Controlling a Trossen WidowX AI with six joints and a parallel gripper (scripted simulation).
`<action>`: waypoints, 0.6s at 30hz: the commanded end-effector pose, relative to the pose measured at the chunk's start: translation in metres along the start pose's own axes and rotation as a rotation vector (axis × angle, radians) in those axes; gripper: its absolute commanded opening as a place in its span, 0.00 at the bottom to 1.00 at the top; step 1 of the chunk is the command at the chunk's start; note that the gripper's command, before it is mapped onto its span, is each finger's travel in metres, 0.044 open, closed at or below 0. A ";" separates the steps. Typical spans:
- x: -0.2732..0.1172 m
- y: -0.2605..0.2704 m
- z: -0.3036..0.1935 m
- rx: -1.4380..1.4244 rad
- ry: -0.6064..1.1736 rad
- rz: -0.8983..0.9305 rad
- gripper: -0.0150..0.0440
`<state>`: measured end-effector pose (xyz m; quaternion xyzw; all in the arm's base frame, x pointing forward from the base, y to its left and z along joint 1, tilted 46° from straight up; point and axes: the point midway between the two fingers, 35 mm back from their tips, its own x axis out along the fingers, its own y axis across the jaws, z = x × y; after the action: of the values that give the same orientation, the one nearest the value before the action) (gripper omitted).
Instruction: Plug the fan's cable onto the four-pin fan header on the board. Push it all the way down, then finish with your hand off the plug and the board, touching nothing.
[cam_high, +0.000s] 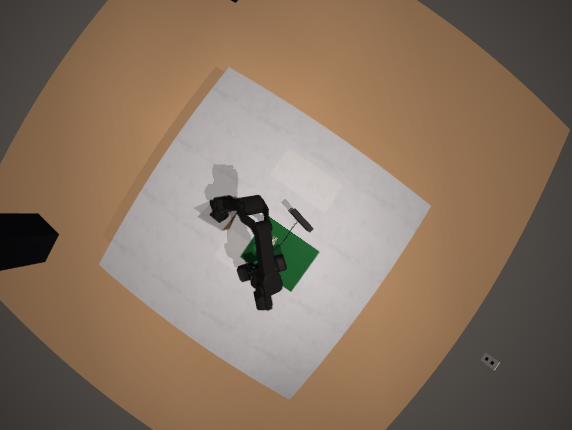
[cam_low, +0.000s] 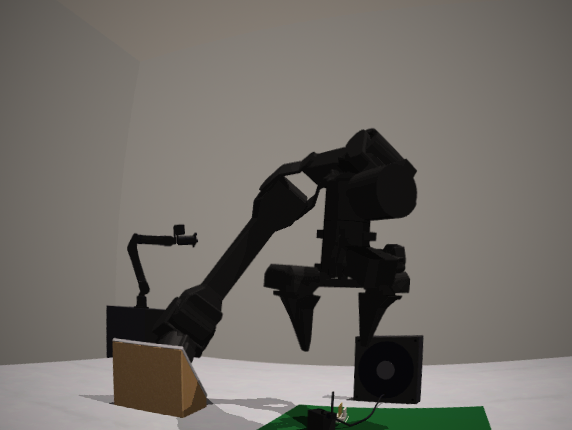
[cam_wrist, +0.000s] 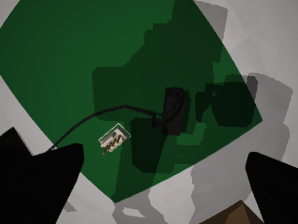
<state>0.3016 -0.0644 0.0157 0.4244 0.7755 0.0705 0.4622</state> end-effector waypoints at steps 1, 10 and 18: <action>-0.001 -0.011 -0.004 0.056 0.061 0.014 1.00; 0.052 -0.010 0.003 0.055 0.062 0.016 1.00; 0.062 -0.010 0.003 0.055 0.062 0.016 1.00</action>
<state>0.2864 -0.0309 -0.0282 0.4355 0.7896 0.0673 0.4270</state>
